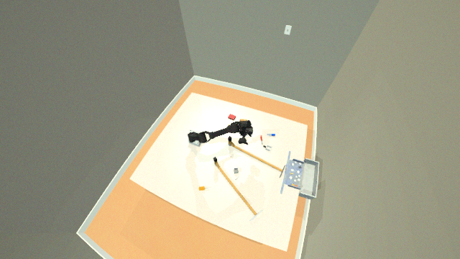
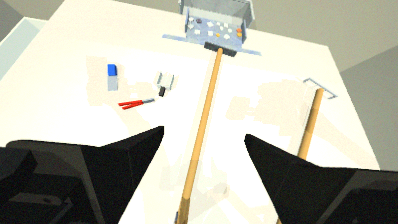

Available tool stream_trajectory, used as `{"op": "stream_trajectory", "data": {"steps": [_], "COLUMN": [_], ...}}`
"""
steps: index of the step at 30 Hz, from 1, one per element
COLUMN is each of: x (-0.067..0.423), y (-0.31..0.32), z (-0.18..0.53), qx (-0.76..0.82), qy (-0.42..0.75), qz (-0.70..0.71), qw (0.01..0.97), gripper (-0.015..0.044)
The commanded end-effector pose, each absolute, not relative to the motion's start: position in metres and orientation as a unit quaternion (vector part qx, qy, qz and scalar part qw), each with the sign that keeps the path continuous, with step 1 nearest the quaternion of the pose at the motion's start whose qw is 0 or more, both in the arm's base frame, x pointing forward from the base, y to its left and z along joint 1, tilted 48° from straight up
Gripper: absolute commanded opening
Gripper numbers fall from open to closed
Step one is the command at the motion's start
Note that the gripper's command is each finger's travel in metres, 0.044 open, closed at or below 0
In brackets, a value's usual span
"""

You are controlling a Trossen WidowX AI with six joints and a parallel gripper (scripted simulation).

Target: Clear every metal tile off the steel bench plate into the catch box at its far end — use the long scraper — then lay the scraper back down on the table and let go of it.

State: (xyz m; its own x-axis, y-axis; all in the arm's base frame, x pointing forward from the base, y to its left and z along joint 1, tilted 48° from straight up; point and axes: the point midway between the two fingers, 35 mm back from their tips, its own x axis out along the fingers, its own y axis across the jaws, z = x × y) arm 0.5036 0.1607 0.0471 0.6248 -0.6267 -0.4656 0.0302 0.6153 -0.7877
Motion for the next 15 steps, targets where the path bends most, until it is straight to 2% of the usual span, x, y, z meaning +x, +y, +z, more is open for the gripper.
{"op": "stream_trajectory", "data": {"steps": [1,15], "x": [0.494,0.459], "y": [0.179,0.220], "z": [0.060,0.084], "qx": [-0.396,-0.408], "qy": [0.357,0.292], "qz": [-0.194,-0.173], "qw": [0.824,0.848], "gripper": [0.0440,0.0440]}}
